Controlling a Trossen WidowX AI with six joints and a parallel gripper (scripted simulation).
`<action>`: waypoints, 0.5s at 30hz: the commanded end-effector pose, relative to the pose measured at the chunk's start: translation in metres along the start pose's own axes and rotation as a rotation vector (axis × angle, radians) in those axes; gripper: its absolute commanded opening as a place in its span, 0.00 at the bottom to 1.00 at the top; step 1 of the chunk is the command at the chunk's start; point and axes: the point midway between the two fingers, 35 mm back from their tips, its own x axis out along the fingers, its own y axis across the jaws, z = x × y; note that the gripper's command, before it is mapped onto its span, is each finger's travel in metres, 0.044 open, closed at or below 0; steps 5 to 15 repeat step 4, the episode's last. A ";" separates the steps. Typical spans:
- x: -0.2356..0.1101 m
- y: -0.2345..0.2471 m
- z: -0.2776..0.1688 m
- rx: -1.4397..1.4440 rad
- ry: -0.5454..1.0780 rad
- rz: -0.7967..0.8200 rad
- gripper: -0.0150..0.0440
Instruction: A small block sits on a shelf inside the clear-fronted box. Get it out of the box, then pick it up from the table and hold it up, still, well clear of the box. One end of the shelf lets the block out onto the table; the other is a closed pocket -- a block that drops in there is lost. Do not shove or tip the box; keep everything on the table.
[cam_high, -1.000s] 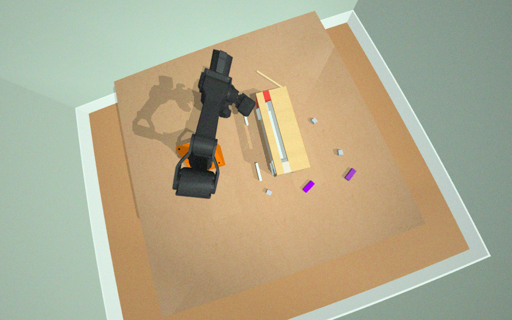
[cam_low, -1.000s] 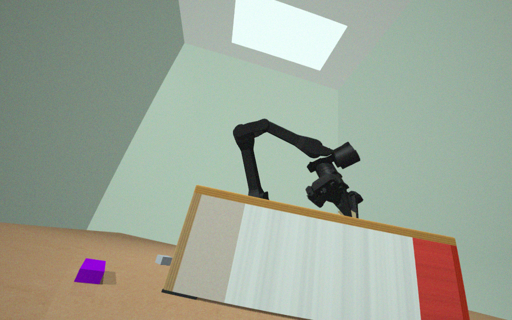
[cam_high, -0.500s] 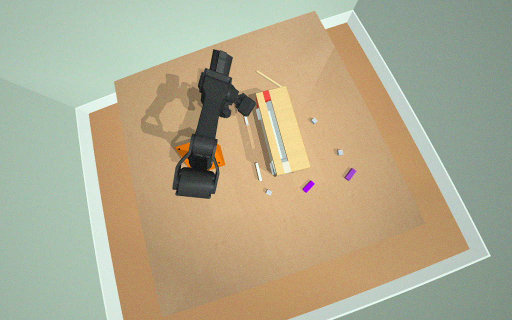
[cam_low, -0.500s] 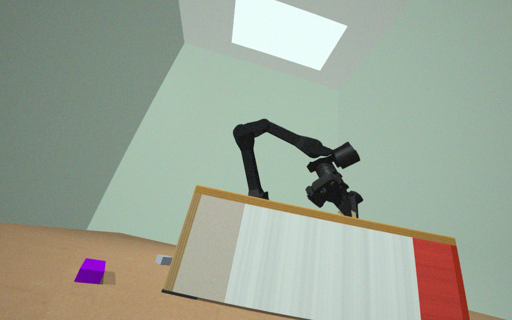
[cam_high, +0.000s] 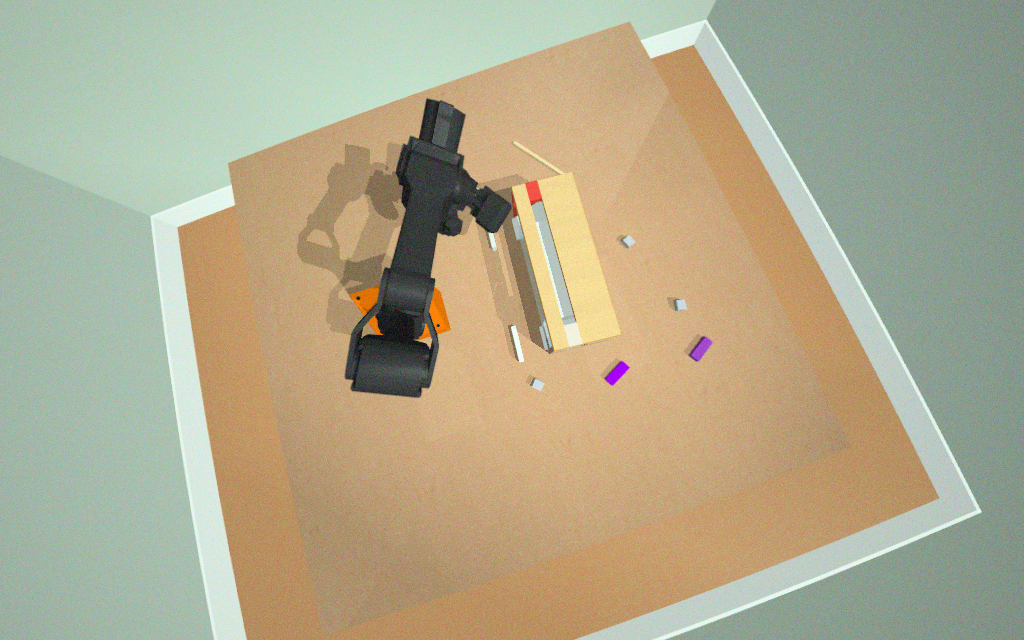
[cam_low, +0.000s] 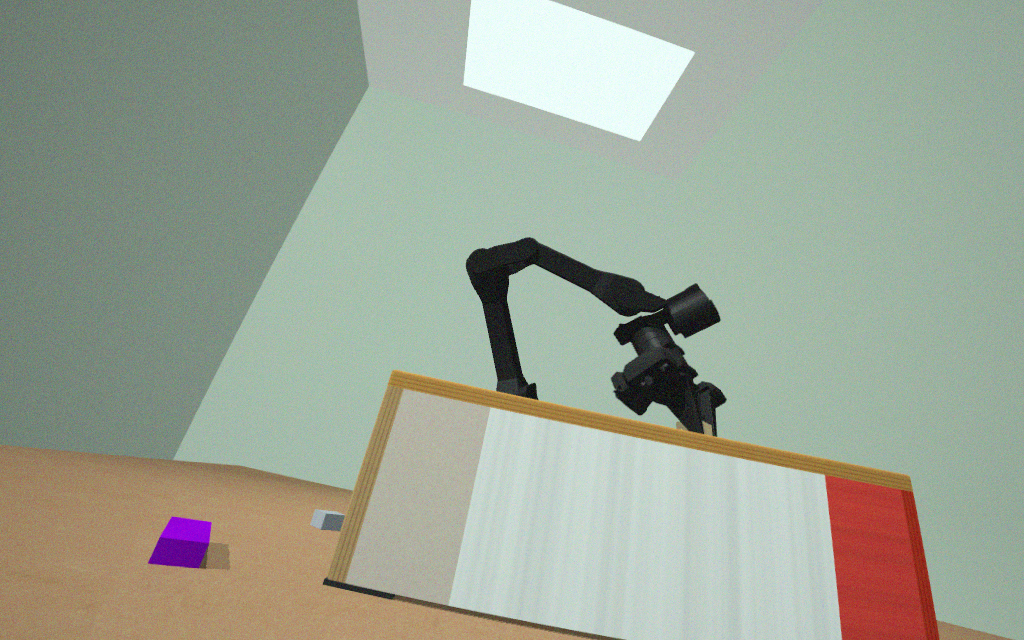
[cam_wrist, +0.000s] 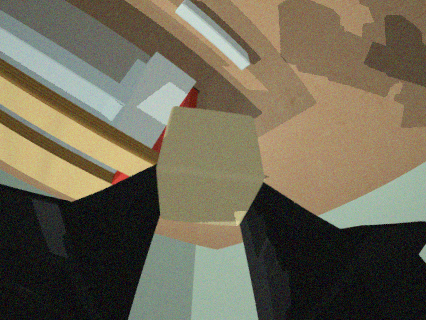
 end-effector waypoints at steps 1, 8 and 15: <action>-0.001 -0.001 0.000 -0.007 0.001 -0.003 0.25; -0.001 -0.001 0.000 -0.007 0.001 -0.003 0.25; -0.001 -0.001 0.000 -0.007 0.001 -0.003 0.25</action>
